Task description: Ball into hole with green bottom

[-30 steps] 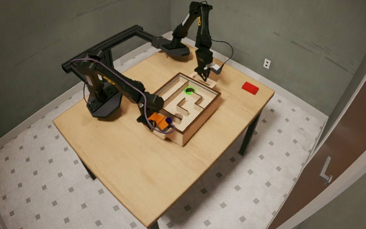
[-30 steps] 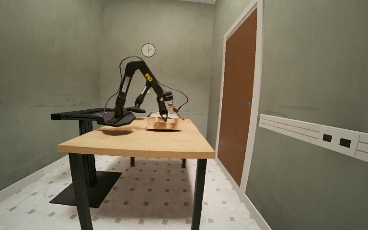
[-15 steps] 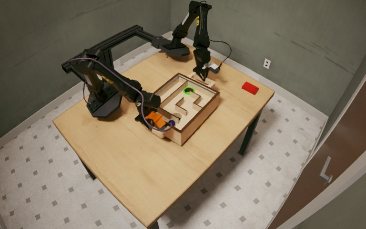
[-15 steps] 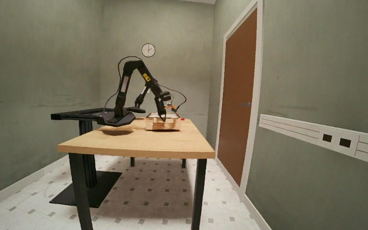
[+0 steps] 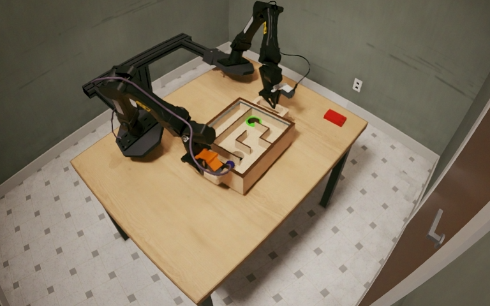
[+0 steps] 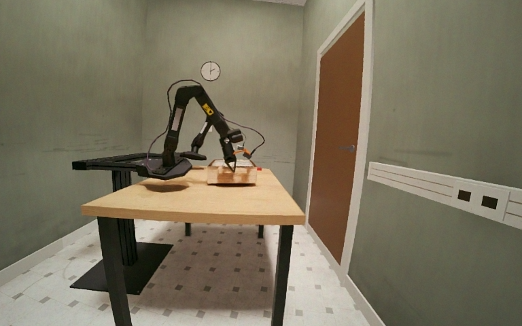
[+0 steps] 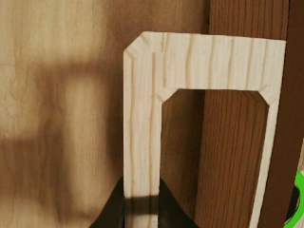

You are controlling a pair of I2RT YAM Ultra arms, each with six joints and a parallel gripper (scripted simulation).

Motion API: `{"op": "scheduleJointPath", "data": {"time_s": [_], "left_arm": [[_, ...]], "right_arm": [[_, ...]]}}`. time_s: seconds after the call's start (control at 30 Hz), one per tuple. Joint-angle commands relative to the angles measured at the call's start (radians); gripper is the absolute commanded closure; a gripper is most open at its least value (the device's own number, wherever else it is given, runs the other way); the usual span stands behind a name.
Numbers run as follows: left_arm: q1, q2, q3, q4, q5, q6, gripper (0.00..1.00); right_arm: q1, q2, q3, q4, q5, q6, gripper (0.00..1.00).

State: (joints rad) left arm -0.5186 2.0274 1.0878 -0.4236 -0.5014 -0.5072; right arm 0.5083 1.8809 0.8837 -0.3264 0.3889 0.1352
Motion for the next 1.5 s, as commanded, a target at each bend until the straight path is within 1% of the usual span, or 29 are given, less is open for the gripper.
{"op": "scheduleJointPath", "data": {"time_s": [0.0,0.1,0.13,0.17,0.2,0.23,0.27,0.33,0.37,0.4,0.43,0.5,0.67,0.7,0.73,0.77,0.8,0.83,0.87,1.0,1.13,1.23,1.27,1.3,1.33,1.37,1.4,1.43,1.47], "left_arm": [[-0.024,-0.063,0.059,0.039,-0.053,0.029,1.0],[-0.023,-0.063,0.064,0.037,-0.052,0.029,1.0],[0.002,-0.044,0.08,-0.026,-0.039,0.026,1.0],[0.021,-0.056,0.072,0.027,0.016,0.046,1.0],[0.024,-0.05,0.081,0.01,0.009,0.041,1.0],[0.014,-0.041,0.093,-0.031,0.001,0.034,1.0],[0.007,-0.011,0.106,-0.047,-0.004,0.029,1.0],[0.023,-0.012,0.117,-0.04,0.038,0.035,1.0],[0.0,-0.003,0.139,-0.113,-0.015,-0.006,1.0],[-0.005,-0.001,0.153,-0.132,-0.013,-0.011,1.0],[-0.005,-0.006,0.158,-0.116,-0.003,0.0,1.0],[-0.017,-0.012,0.162,-0.126,-0.047,-0.025,1.0],[-0.017,-0.019,0.158,-0.092,-0.029,-0.001,1.0],[-0.019,-0.014,0.152,-0.089,-0.034,-0.015,1.0],[-0.016,-0.026,0.15,-0.064,-0.006,0.008,1.0],[-0.011,-0.029,0.138,-0.043,0.017,0.017,1.0],[-0.013,-0.027,0.137,-0.057,-0.011,0.006,1.0],[-0.011,-0.02,0.079,-0.052,-0.009,0.008,1.0],[-0.011,-0.025,0.071,-0.018,-0.011,0.012,1.0],[0.011,-0.048,0.013,0.07,-0.012,0.032,1.0],[-0.024,-0.07,0.031,0.064,-0.046,0.022,1.0],[-0.024,-0.07,0.038,0.052,-0.036,0.021,1.0],[0.002,-0.066,0.026,0.084,-0.006,0.042,1.0],[-0.022,-0.052,0.065,-0.029,-0.041,0.005,1.0],[-0.025,-0.05,0.07,-0.052,-0.044,-0.011,1.0],[-0.023,-0.047,0.082,-0.061,-0.036,-0.013,1.0],[-0.017,-0.044,0.086,-0.038,-0.017,0.013,1.0],[-0.026,-0.049,0.079,-0.008,-0.048,0.005,1.0],[-0.03,-0.049,0.082,-0.013,-0.056,-0.017,1.0]], "right_arm": [[0.032,-0.02,0.073,0.072,0.025,-0.017,1.0],[0.031,-0.003,0.077,0.069,0.025,-0.017,1.0],[0.022,-0.022,0.091,0.027,0.017,-0.012,1.0],[0.037,-0.028,0.106,-0.039,0.049,0.025,1.0],[0.036,-0.036,0.108,-0.023,0.047,0.025,1.0],[0.031,0.022,0.124,-0.039,0.033,0.011,1.0],[0.027,0.018,0.133,-0.044,0.026,0.0,1.0],[0.036,0.006,0.157,-0.094,0.041,0.025,1.0],[-0.014,0.005,0.158,-0.059,-0.011,-0.009,1.0],[-0.014,0.011,0.164,-0.063,-0.016,-0.01,1.0],[-0.005,0.028,0.17,-0.071,0.004,-0.001,1.0],[-0.022,-0.018,0.138,0.012,-0.034,-0.027,1.0],[0.005,-0.018,0.145,-0.01,-0.006,-0.01,1.0],[0.0,-0.004,0.113,0.01,-0.011,-0.012,1.0],[0.014,-0.016,0.143,-0.029,0.011,0.026,1.0],[0.018,-0.017,0.144,-0.038,0.022,0.034,1.0],[0.014,-0.02,0.137,-0.018,0.009,0.026,1.0],[0.017,-0.021,0.134,-0.018,0.011,0.029,1.0],[0.023,-0.013,0.052,-0.003,0.023,0.029,1.0],[0.046,-0.042,0.055,0.021,0.057,0.04,1.0],[0.047,-0.067,0.047,0.065,0.05,0.001,1.0],[0.049,-0.066,0.055,0.05,0.046,0.005,1.0],[0.054,-0.057,0.07,0.011,0.073,0.032,1.0],[0.019,-0.057,0.079,0.041,0.004,-0.012,1.0],[-0.004,-0.042,0.083,0.042,-0.008,-0.018,1.0],[-0.005,0.01,0.091,0.032,-0.007,-0.015,1.0],[0.01,0.0,0.094,0.004,0.017,0.001,1.0],[0.002,-0.042,0.069,0.065,0.009,-0.018,1.0],[-0.011,-0.049,0.07,0.078,-0.004,-0.027,1.0]]}}
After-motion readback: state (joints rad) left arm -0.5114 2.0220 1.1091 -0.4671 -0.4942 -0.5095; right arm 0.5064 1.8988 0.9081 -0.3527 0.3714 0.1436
